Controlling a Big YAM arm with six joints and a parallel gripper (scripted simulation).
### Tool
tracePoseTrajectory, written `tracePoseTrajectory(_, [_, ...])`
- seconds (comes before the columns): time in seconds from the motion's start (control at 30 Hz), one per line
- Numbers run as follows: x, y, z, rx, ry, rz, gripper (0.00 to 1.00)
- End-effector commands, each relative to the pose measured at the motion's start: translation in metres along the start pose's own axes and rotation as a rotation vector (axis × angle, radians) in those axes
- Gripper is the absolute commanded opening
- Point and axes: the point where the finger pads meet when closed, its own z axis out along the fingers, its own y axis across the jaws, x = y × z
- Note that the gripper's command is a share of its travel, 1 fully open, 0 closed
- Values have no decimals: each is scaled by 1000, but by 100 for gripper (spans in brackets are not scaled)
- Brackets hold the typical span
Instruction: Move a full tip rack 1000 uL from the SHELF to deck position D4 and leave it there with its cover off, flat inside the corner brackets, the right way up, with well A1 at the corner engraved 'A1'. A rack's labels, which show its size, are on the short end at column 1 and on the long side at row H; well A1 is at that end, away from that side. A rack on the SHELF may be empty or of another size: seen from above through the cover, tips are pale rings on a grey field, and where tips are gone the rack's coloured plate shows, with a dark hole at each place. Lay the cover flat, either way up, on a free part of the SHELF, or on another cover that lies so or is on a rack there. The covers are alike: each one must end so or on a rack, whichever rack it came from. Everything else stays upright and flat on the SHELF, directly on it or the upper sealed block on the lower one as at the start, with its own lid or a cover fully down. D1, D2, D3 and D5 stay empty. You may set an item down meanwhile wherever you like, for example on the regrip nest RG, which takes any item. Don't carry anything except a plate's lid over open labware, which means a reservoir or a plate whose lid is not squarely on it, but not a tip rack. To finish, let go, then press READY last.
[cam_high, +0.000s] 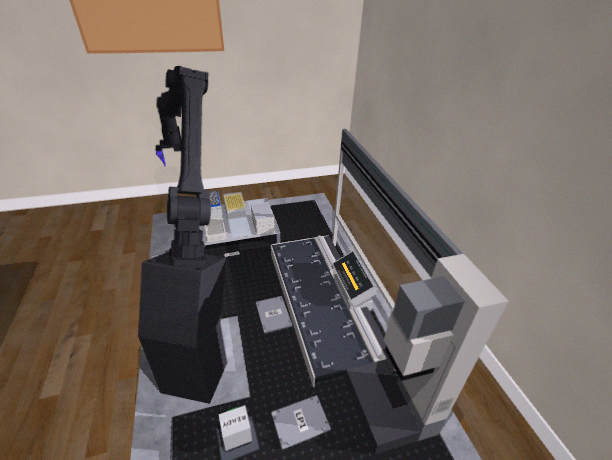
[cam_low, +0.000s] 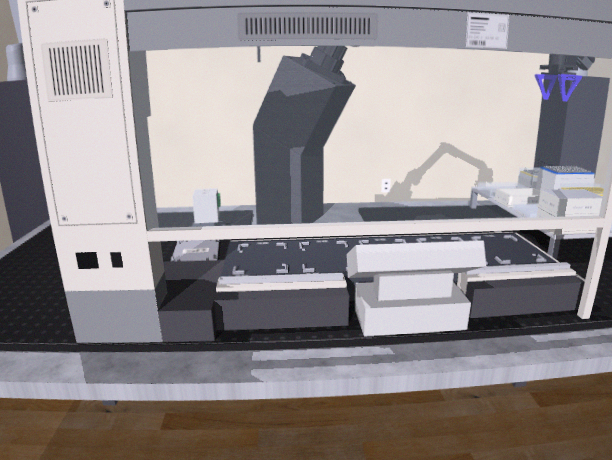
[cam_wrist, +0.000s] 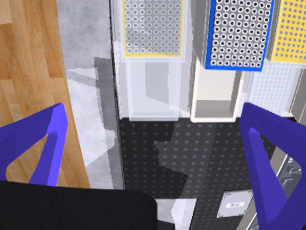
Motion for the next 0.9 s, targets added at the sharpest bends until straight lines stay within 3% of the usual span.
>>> tracePoseTrajectory(0.0, [-22, -15, -34, -2, -62, 20, 100])
tracePoseTrajectory(0.2, [-22, -15, -34, -2, -62, 20, 100])
tracePoseTrajectory(0.3, [-8, -30, -28, -1, -39, 10, 100])
tracePoseTrajectory(0.4, [-20, -48, -38, 0, -72, 18, 100])
tracePoseTrajectory(0.7, [-15, -80, -29, 3, -57, 13, 100])
tracePoseTrajectory(0.87, [-25, -110, -47, 8, -90, 19, 100])
